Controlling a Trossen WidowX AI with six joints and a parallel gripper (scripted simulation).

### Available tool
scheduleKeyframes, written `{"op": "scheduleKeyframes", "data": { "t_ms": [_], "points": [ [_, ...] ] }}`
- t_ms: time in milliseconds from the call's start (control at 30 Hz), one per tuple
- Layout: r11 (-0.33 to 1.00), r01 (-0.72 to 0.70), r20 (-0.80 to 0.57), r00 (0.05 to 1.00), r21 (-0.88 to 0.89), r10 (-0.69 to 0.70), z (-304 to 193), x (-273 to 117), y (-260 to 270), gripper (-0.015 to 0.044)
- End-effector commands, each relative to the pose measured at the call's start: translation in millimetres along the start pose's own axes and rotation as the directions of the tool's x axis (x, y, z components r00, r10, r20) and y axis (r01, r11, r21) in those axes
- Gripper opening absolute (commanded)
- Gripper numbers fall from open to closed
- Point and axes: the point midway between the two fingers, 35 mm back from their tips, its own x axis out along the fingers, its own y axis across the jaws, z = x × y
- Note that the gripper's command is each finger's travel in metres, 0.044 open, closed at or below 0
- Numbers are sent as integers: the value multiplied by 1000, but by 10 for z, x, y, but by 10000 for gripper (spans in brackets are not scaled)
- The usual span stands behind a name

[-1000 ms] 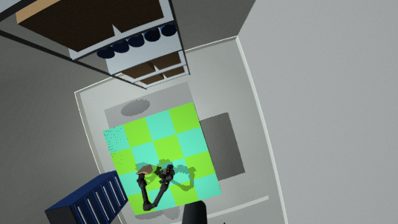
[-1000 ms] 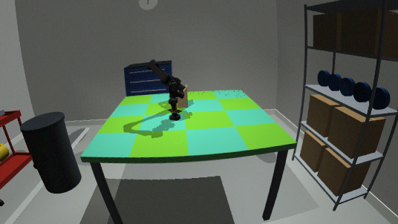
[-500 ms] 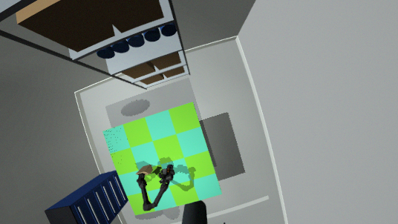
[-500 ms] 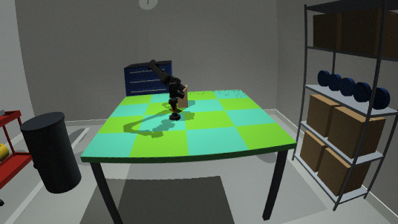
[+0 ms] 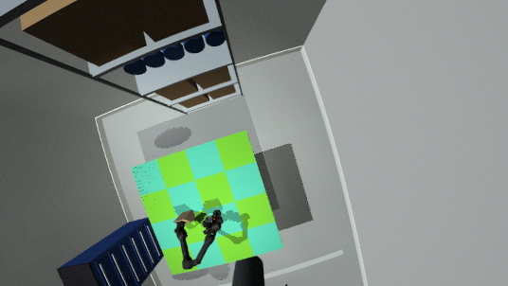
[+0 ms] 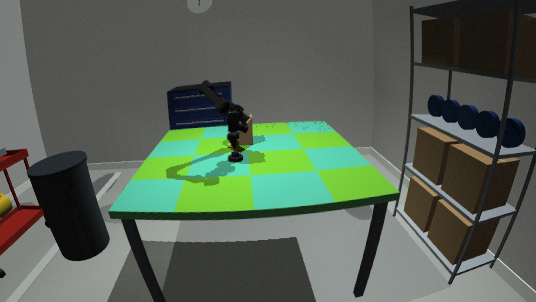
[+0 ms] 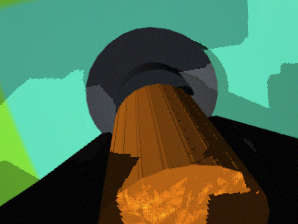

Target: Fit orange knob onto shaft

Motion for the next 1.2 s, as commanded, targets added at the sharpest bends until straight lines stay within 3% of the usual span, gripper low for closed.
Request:
{"op": "scheduleKeyframes", "data": {
  "t_ms": [0, 267, 1167],
  "points": [
    [1000, 2, -2, 1000, 2, -2, -8, -30, -11, 0],
    [979, 2, -2, 1000, -206, -2, 15, -17, -16, 0],
    [979, 2, -3, 1000, -206, -2, 0, 17, -4, 0]
  ]
}}
